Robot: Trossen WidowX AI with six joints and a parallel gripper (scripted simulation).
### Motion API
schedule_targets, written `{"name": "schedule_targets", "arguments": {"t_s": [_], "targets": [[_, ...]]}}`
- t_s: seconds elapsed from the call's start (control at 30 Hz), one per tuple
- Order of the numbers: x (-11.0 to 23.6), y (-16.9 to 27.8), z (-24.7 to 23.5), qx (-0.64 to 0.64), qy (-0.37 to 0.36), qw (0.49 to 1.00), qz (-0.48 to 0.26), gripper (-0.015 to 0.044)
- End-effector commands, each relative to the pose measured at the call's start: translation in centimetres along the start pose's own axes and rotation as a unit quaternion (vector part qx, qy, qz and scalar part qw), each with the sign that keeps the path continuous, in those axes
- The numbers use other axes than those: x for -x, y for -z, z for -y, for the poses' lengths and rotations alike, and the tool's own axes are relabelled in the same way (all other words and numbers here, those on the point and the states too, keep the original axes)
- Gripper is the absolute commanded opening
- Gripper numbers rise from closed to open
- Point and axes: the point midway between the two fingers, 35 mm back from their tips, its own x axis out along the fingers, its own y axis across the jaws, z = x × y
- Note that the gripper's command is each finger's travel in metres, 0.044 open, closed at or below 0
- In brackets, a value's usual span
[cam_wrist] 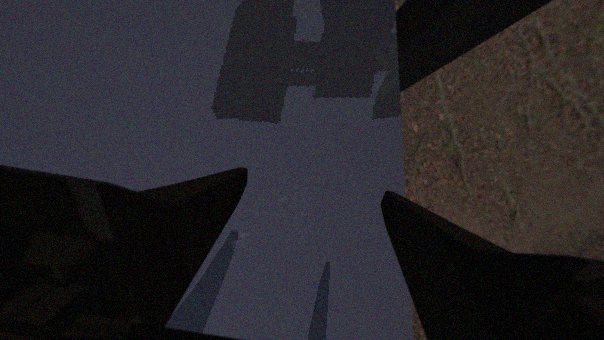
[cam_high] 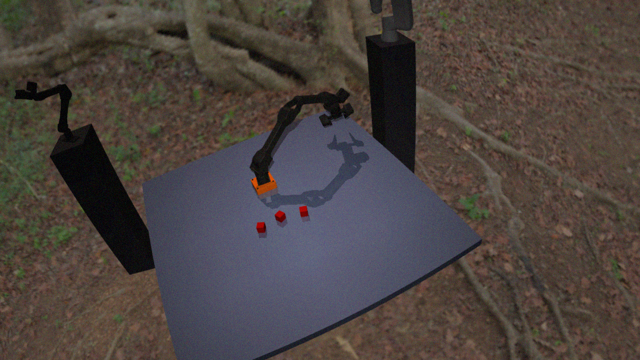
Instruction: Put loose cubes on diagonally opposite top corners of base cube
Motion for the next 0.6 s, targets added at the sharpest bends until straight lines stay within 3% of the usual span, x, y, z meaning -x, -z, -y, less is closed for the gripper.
{"name": "schedule_targets", "arguments": {"t_s": [0.0,0.13,0.33,0.57], "targets": [[0.2,0.2,0.1,-0.005,0.001,1.0,-0.001,0.0374],[3.3,4.5,1.8,-0.102,0.023,0.994,-0.025,0.0269],[9.1,12.1,3.4,-0.276,0.064,0.957,-0.06,0.0265],[16.1,20.5,2.8,-0.467,0.115,0.872,-0.088,0.0265]]}}
